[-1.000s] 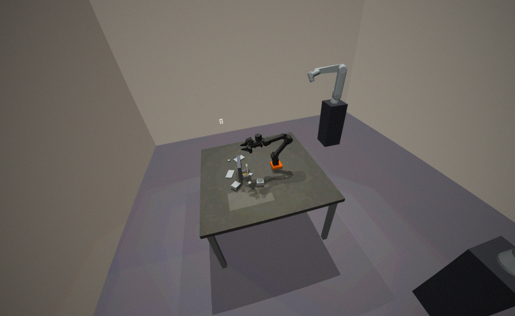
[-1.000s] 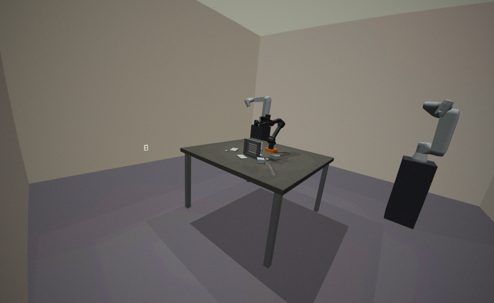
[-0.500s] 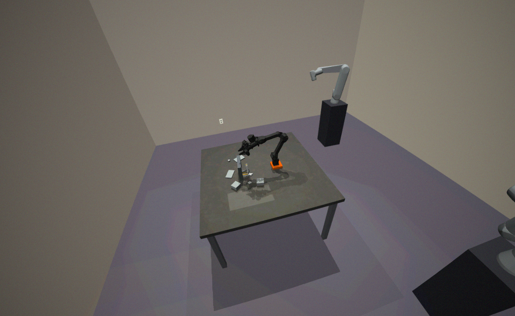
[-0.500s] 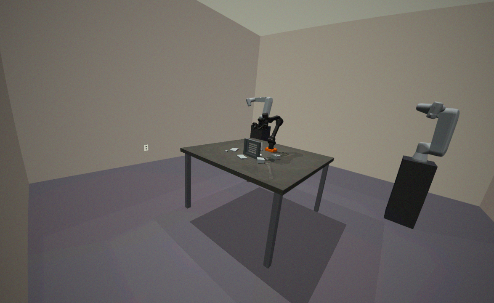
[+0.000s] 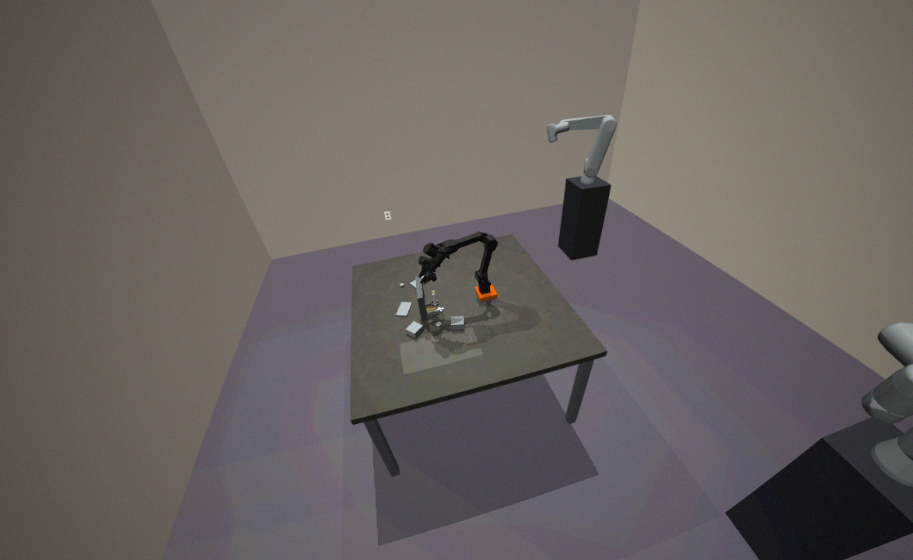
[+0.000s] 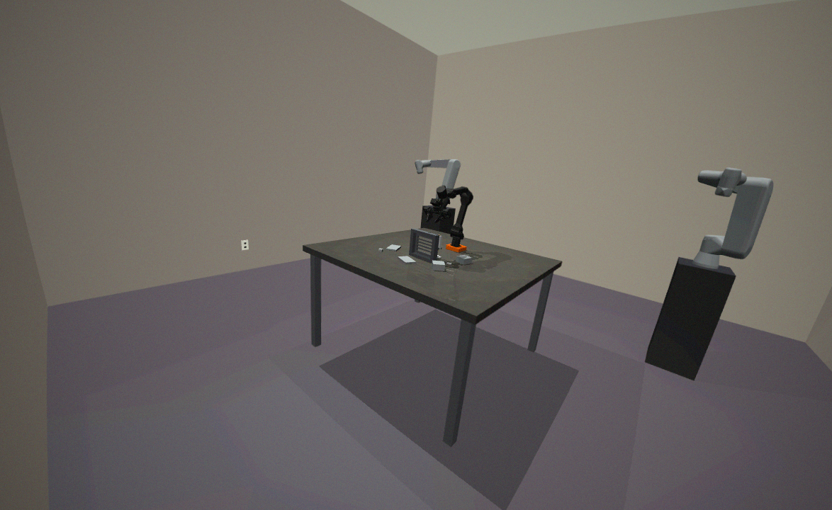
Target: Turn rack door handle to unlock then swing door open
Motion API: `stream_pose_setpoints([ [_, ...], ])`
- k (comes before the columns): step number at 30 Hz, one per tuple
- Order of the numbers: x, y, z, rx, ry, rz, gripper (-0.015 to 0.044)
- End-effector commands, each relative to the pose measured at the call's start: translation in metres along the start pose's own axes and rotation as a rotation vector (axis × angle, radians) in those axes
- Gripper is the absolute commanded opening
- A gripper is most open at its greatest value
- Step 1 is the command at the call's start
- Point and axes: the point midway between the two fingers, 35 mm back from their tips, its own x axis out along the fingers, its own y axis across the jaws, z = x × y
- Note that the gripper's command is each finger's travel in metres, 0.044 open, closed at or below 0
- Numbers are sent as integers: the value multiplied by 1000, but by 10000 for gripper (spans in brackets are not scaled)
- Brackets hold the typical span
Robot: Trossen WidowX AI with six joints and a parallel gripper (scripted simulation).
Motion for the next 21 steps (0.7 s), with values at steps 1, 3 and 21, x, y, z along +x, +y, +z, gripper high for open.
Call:
stream_pose_setpoints([
  [1, 5, 5, -3, 13, 85, 2, 292],
  [3, 7, 6, -7, 17, 134, 0, 292],
  [21, 14, 22, -44, 49, 575, -43, 292],
])
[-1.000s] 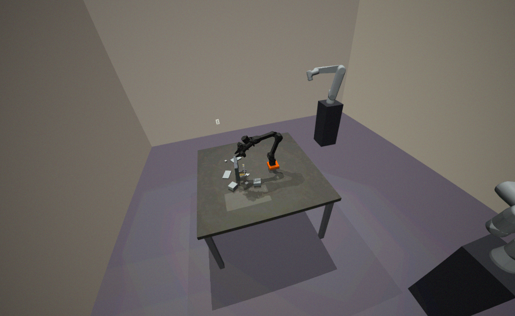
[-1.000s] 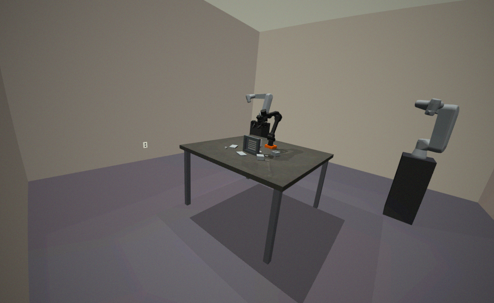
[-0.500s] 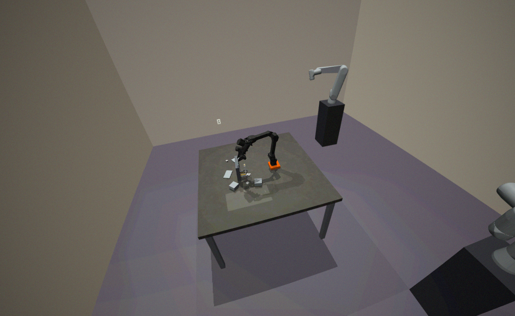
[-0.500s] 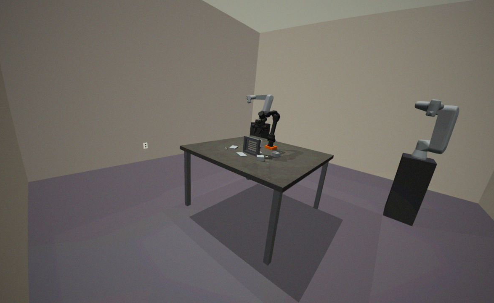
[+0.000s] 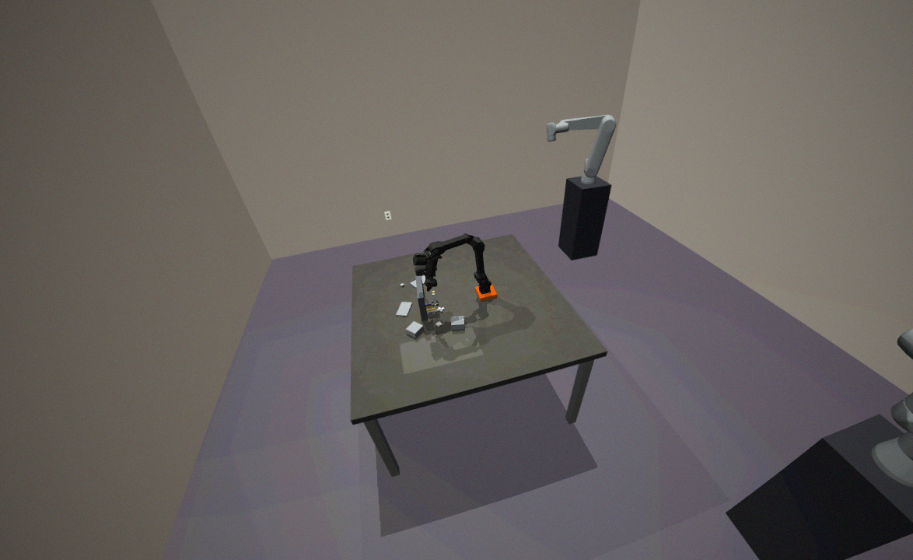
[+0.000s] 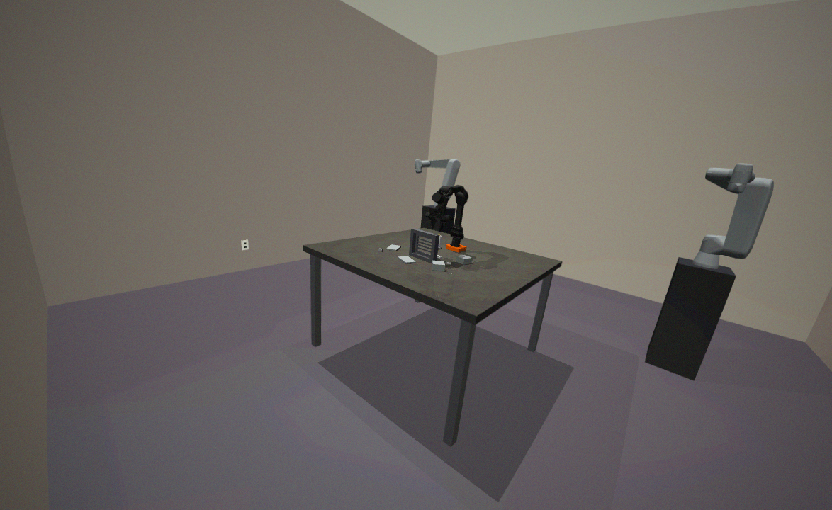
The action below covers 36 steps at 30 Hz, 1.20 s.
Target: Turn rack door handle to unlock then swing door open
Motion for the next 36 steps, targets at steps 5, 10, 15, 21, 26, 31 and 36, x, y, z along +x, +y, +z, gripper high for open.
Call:
stream_pose_setpoints([
  [5, 3, 7, -13, 18, 181, -26, 292],
  [10, 3, 10, -21, 25, 286, -48, 292],
  [15, 5, 10, -22, 26, 290, -49, 292],
  [21, 15, 10, -24, 26, 290, -49, 292],
  [26, 23, 10, -25, 26, 289, -49, 292],
  [31, 31, 9, -27, 26, 289, -49, 292],
  [36, 38, 9, -30, 26, 289, -49, 292],
])
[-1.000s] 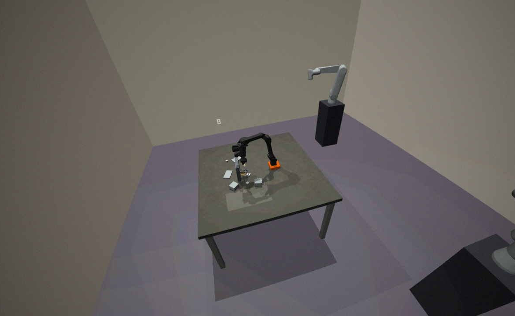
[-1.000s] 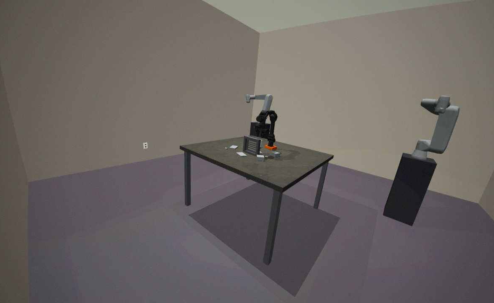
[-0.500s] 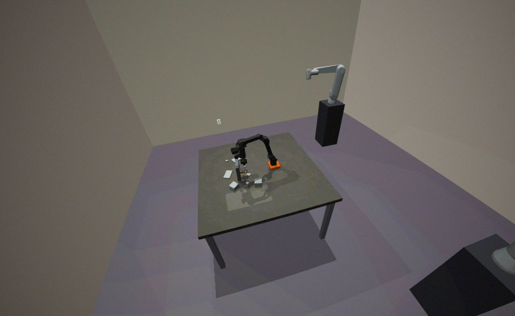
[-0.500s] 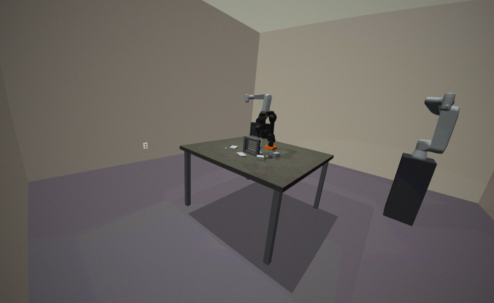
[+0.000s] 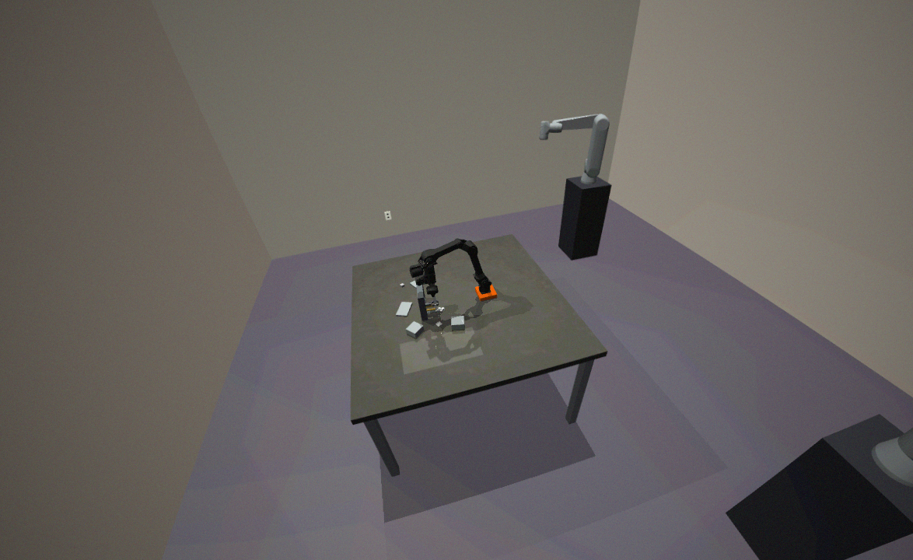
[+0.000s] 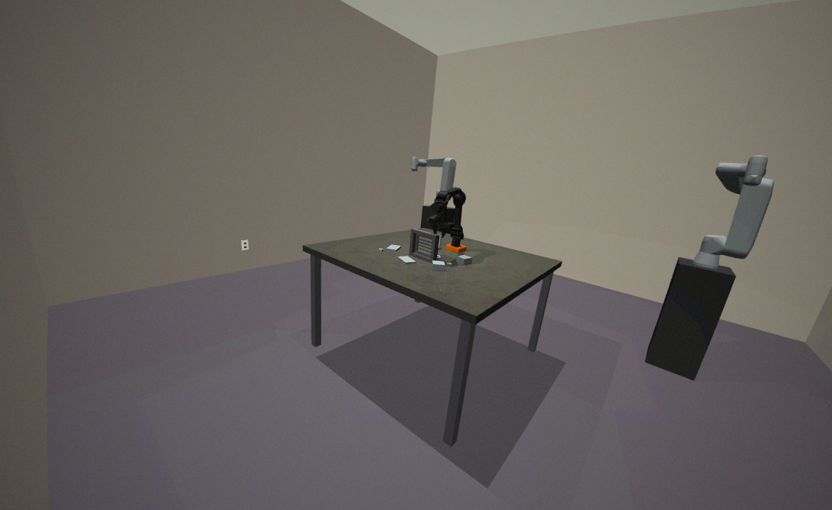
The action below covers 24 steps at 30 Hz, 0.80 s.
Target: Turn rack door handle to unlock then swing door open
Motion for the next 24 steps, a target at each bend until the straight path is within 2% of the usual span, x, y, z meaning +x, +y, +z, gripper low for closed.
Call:
stream_pose_setpoints([
  [1, 8, 0, -2, 5, 8, 1, 292],
  [22, 40, -1, -4, 5, 8, 1, 292],
  [24, 40, -1, -4, 5, 8, 1, 240],
])
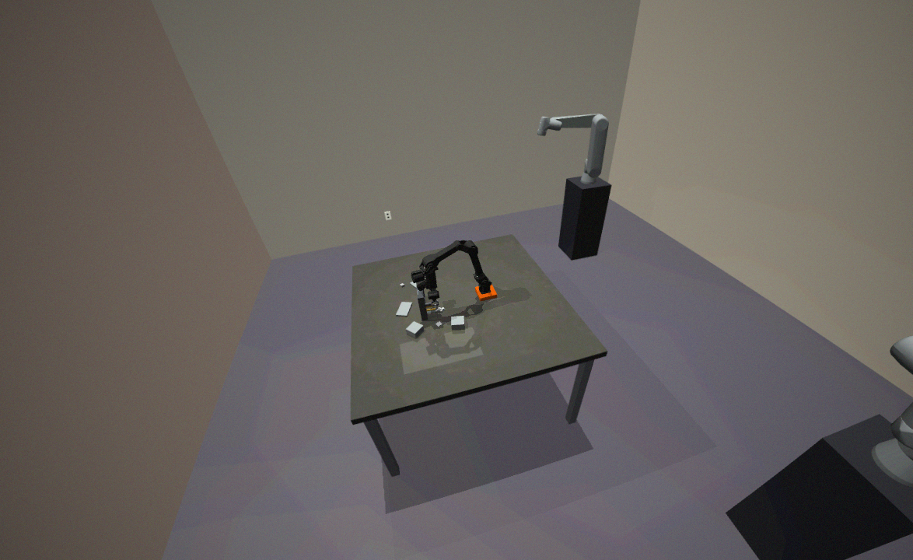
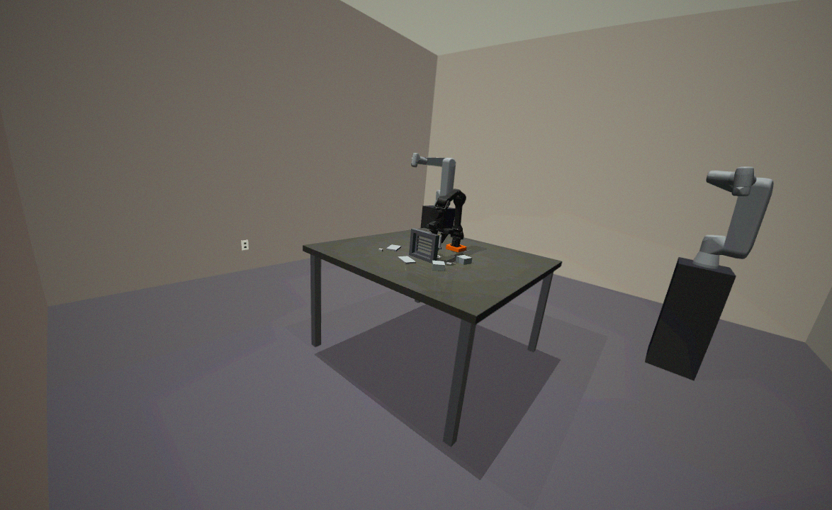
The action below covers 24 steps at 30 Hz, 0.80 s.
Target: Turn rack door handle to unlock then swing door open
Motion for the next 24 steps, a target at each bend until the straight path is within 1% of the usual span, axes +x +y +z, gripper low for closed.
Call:
stream_pose_setpoints([
  [1, 3, 0, -2, 5, 5, 1, 214],
  [5, 3, 0, -2, 5, 5, 1, 109],
  [18, 3, 0, -2, 5, 5, 1, 22],
  [22, 3, 0, -2, -3, 5, 1, 20],
  [24, 3, 0, -2, -68, 5, 2, 20],
])
